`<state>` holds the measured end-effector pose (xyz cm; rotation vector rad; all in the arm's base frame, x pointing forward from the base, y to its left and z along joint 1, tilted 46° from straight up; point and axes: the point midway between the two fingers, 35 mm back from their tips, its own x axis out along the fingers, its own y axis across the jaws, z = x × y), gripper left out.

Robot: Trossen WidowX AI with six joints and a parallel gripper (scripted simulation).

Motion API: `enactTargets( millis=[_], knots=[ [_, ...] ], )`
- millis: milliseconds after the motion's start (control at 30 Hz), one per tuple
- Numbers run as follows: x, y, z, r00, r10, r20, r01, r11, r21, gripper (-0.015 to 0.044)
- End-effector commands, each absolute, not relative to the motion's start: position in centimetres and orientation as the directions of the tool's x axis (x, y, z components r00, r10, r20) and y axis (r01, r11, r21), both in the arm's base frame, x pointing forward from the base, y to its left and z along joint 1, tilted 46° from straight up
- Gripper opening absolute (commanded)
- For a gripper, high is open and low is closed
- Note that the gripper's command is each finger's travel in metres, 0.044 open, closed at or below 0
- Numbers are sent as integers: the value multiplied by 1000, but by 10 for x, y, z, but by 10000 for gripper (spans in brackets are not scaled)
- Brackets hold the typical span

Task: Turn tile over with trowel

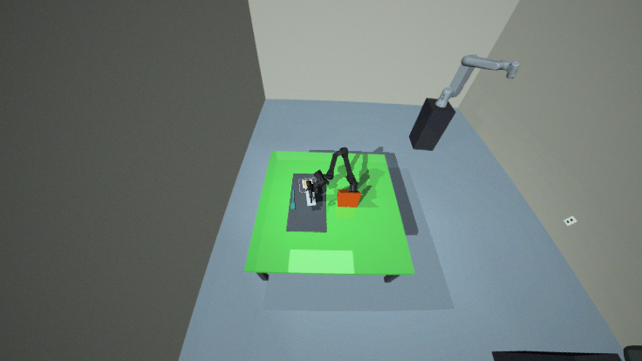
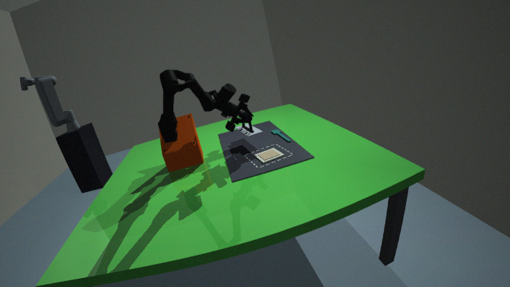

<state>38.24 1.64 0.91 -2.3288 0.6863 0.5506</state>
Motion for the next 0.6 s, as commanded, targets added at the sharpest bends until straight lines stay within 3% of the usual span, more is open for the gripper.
enactTargets(
  millis=[0, 567],
  knots=[
    [379, 34, 5, 784, -320, -533, -587, -661, -467, 0],
    [378, 37, 5, 784, -320, -532, -587, -661, -467, 0]
  ],
)
